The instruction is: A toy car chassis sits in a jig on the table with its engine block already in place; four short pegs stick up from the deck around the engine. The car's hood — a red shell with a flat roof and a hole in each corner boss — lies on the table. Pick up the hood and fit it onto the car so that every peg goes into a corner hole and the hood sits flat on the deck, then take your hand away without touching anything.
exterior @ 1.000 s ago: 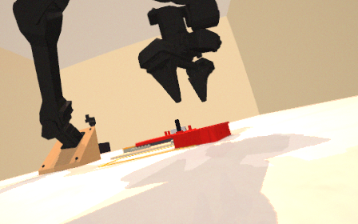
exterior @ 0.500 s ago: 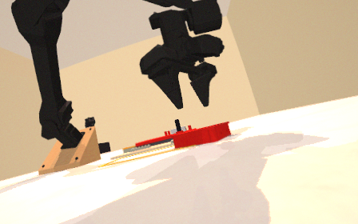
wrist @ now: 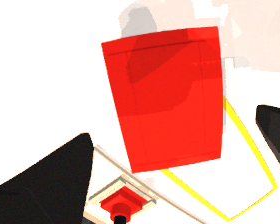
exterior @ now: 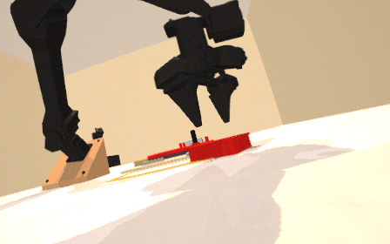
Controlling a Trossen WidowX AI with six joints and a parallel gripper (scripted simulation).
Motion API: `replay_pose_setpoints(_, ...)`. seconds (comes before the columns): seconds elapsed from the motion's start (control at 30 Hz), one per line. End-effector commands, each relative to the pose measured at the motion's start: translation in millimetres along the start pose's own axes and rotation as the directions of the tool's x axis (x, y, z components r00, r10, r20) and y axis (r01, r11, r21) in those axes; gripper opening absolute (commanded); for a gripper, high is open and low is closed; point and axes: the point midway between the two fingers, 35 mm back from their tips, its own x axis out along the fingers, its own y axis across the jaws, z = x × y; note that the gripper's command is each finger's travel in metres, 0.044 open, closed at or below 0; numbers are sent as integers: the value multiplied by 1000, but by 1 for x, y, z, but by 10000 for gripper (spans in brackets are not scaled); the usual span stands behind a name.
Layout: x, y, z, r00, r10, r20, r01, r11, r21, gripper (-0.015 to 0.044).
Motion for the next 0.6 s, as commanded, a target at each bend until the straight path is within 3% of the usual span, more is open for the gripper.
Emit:
replay_pose_setpoints(0.0,5,0,-2,1000,-6,-1,6,1000,-10,440)
replay_pose_setpoints(0.57,21,0,-2,1000,-7,0,7,1000,-10,440)
